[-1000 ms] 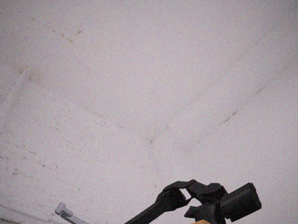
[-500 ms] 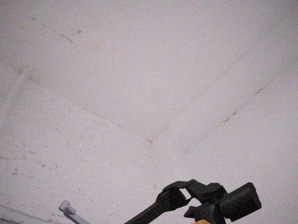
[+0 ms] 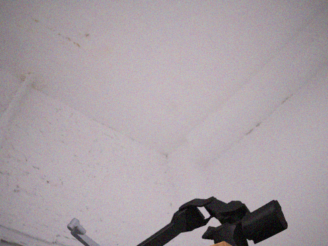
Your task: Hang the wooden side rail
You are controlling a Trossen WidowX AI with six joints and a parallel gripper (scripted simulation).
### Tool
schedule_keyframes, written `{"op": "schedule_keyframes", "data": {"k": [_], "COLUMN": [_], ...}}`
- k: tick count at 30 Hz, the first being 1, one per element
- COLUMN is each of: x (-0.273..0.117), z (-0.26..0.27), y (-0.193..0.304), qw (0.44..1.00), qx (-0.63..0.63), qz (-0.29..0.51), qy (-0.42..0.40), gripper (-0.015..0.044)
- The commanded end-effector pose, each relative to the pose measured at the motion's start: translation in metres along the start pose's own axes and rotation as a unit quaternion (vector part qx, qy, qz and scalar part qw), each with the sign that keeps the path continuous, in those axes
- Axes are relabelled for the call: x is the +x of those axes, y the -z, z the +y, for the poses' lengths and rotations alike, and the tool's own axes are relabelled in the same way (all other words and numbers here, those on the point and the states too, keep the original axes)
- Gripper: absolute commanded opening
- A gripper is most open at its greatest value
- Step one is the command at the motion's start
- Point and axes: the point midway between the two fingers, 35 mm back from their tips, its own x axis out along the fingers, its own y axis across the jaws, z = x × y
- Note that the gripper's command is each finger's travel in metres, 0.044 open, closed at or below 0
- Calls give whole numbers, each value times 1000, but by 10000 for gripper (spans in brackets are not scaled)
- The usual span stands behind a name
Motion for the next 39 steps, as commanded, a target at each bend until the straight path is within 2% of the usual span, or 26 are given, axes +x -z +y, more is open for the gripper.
{"op": "schedule_keyframes", "data": {"k": [1, 39], "x": [-3, -4], "z": [0, 0], "y": [4, 7], "qw": [1000, 1000], "qx": [1, 1], "qz": [2, 2], "qy": [4, 4], "gripper": [0, 0]}}
